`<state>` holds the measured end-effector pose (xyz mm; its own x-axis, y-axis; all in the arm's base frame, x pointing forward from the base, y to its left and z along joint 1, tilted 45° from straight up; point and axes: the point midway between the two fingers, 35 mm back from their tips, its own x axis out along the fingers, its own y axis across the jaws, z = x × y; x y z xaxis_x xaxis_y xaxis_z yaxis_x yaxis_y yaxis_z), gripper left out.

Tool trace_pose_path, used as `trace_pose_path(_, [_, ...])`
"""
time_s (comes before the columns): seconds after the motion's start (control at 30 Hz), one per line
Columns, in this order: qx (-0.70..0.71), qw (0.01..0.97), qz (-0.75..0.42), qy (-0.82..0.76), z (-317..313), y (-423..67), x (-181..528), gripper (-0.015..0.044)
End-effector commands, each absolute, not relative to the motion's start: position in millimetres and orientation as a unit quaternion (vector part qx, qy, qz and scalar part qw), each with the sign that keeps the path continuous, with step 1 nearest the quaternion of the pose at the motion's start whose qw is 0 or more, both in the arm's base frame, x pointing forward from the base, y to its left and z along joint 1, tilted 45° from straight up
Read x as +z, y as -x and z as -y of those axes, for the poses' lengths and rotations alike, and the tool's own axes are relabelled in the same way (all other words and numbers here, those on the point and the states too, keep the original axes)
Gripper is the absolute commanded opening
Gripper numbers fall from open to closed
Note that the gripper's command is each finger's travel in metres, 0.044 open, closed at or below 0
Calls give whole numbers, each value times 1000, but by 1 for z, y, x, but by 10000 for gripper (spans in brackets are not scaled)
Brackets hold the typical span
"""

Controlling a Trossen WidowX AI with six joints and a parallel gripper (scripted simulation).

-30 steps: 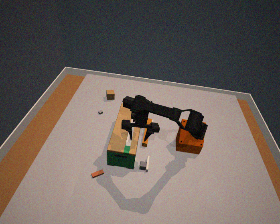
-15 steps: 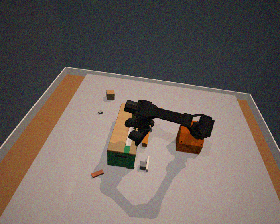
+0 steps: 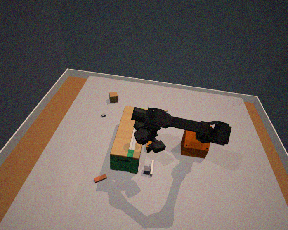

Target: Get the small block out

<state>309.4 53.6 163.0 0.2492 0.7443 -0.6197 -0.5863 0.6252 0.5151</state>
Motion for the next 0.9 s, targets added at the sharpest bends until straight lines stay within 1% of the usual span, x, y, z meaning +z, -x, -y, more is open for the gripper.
trace_pose_path(0.0, [541, 741, -190, 350, -66, -296, 175, 285])
trace_pose_path(0.3, [544, 611, -29, 574, -69, -291, 183, 285])
trace_pose_path(0.5, [519, 490, 72, 697, -72, -287, 188, 285])
trace_pose_path(0.7, [482, 356, 159, 785, -73, -285, 192, 285])
trace_pose_path(0.87, [479, 349, 163, 789, -73, -285, 192, 285])
